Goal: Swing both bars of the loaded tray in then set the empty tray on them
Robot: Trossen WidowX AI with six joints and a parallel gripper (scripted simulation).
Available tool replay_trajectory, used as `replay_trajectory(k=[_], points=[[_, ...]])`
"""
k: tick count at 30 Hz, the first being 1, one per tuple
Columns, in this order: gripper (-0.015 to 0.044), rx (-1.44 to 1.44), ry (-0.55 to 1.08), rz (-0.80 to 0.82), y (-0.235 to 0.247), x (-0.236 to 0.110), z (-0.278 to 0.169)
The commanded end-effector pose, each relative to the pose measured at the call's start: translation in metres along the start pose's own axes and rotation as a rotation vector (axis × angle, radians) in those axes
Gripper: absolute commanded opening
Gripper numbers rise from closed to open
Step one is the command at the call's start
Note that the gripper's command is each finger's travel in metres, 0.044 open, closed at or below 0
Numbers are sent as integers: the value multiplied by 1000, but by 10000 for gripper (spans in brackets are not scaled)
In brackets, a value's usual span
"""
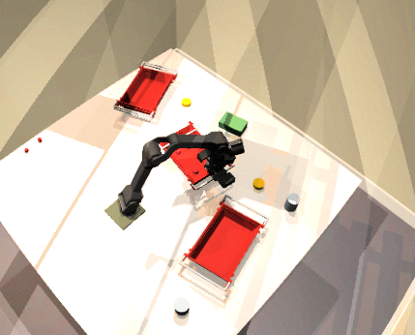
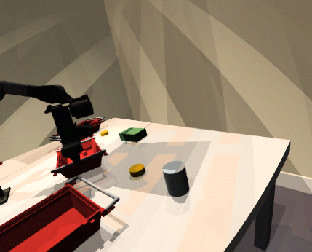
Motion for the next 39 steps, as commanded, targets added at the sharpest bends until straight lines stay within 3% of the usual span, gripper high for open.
replay_trajectory(k=[1, 10, 19, 31, 39], points=[[85, -9, -11, 11, 15, -12, -1], [85, -9, -11, 13, 40, -15, -4], [85, -9, -10, 16, 67, 5, -8], [85, -9, -11, 15, 61, -41, -7], [85, -6, -7, 19, 63, -33, -7]])
Point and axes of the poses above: the point midway between the two fingers, 35 mm back from their tips, its own x axis out along the fingers, its own y axis across the jaws, z = x × y, the point moved 4 cm from there along -x, back along the fingers, and after that the axes turned 8 degrees about x, right-handed, at the moved point
